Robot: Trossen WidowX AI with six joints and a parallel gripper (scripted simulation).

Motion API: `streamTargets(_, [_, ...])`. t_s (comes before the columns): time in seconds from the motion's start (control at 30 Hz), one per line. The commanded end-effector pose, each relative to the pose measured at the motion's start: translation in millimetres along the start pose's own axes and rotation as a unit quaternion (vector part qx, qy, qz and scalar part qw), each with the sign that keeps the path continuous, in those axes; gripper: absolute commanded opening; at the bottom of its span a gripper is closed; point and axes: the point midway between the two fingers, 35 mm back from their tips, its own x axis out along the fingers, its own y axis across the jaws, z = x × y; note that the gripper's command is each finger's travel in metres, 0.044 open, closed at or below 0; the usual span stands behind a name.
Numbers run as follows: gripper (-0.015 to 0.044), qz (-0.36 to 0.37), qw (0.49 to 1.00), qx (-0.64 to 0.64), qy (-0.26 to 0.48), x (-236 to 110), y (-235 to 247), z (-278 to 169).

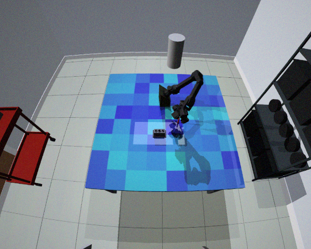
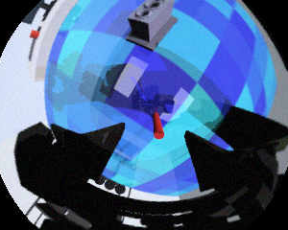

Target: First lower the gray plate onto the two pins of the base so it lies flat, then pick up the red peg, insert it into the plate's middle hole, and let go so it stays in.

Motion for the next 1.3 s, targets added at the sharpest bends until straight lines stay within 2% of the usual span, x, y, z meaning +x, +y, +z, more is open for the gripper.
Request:
streamTargets(0.0, [0.0440, -0.001, 1.000, 0.004, 0.003, 9, -2, 0])
streamTargets(0.5, [0.0440, -0.001, 1.000, 0.004, 0.004, 31, -4, -2])
streamTargets(1.07, [0.0000, -0.001, 1.000, 0.004, 0.004, 31, -4, -2])
streamTargets(1.27, [0.0000, -0.001, 1.000, 0.004, 0.004, 31, -4, -2])
